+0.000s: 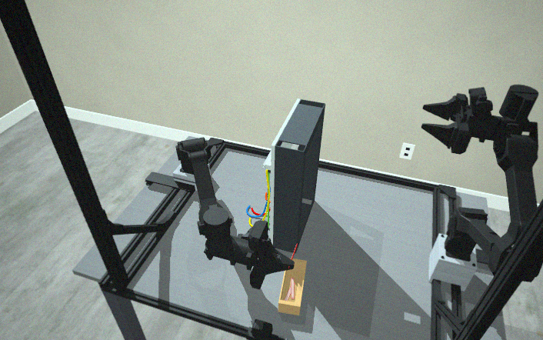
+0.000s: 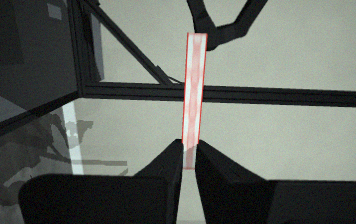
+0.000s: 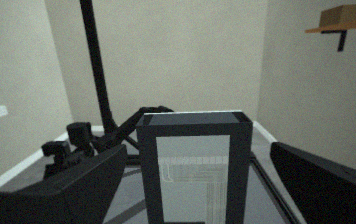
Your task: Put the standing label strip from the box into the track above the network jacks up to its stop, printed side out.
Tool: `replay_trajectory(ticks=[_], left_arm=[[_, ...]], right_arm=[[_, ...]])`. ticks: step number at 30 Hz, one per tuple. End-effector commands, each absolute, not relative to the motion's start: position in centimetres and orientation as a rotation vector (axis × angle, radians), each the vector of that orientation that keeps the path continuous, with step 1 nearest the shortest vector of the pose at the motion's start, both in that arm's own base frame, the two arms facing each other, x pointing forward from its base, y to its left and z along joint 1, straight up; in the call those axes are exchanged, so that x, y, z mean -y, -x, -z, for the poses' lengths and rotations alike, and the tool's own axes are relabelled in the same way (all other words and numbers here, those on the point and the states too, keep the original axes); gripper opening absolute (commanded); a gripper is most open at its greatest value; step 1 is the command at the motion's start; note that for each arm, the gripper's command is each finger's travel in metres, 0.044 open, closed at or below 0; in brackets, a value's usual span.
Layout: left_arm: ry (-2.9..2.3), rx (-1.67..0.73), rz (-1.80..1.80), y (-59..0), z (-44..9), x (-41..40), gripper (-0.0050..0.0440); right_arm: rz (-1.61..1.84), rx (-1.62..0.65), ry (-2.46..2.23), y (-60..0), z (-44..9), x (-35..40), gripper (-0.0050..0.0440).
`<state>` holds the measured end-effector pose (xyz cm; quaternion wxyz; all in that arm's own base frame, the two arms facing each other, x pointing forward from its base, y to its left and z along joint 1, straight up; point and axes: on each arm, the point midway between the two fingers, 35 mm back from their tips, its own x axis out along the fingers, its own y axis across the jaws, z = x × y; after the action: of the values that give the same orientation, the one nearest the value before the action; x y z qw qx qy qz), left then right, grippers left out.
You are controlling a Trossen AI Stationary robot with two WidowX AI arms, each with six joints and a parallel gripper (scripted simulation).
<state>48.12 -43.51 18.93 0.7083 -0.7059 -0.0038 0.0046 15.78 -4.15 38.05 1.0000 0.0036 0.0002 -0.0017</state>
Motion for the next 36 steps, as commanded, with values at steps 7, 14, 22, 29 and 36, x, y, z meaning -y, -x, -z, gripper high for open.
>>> replay_trajectory(ticks=[7, 14, 22, 29, 36], left_arm=[[1.599, 0.024, 0.009, -46.0, -22.6, 41.2, -0.0050], [1.599, 0.022, 0.010, -45.1, -23.2, 40.2, -0.0050], [1.597, 0.023, 0.008, -43.6, -24.0, 38.2, -0.0050], [1.597, 0.023, 0.007, -42.6, -24.4, 37.0, -0.0050], [1.596, 0.022, 0.007, -41.2, -24.7, 35.1, -0.0050]], right_arm=[[0.000, 0.001, 0.006, -15.7, -38.4, 3.9, 0.0440], [0.000, 0.001, 0.006, -15.7, -38.4, 3.9, 0.0440], [0.000, 0.001, 0.006, -15.7, -38.4, 3.9, 0.0440], [0.000, 0.001, 0.006, -15.7, -38.4, 3.9, 0.0440], [0.000, 0.001, 0.006, -15.7, -38.4, 3.9, 0.0440]])
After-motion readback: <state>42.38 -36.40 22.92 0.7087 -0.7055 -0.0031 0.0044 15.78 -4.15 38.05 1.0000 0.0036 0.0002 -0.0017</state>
